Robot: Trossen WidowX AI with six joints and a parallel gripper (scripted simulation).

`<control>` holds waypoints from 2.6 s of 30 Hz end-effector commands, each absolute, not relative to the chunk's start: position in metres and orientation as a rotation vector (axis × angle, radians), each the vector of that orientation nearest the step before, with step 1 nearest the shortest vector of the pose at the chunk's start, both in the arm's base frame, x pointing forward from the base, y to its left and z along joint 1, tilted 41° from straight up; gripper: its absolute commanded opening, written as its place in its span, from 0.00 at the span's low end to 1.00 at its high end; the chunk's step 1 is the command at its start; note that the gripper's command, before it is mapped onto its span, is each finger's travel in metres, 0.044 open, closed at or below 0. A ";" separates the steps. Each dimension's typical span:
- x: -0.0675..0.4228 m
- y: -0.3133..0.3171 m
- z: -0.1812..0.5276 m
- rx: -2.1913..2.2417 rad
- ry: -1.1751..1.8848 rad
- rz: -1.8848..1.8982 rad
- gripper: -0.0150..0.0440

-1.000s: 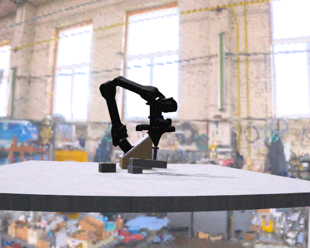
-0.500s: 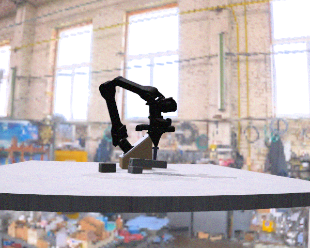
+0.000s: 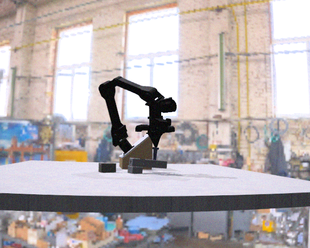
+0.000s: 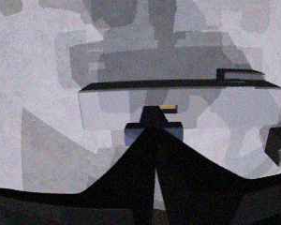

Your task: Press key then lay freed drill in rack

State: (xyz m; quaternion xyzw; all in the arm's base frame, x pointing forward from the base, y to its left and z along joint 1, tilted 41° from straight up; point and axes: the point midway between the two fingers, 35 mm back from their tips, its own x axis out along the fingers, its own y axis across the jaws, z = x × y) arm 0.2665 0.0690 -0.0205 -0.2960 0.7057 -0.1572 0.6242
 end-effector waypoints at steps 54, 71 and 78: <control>0.302 -0.026 0.033 -1.442 1.785 0.575 1.00; 0.297 -0.089 0.046 -1.775 1.747 1.068 1.00; 0.297 -0.089 0.046 -1.775 1.747 1.068 1.00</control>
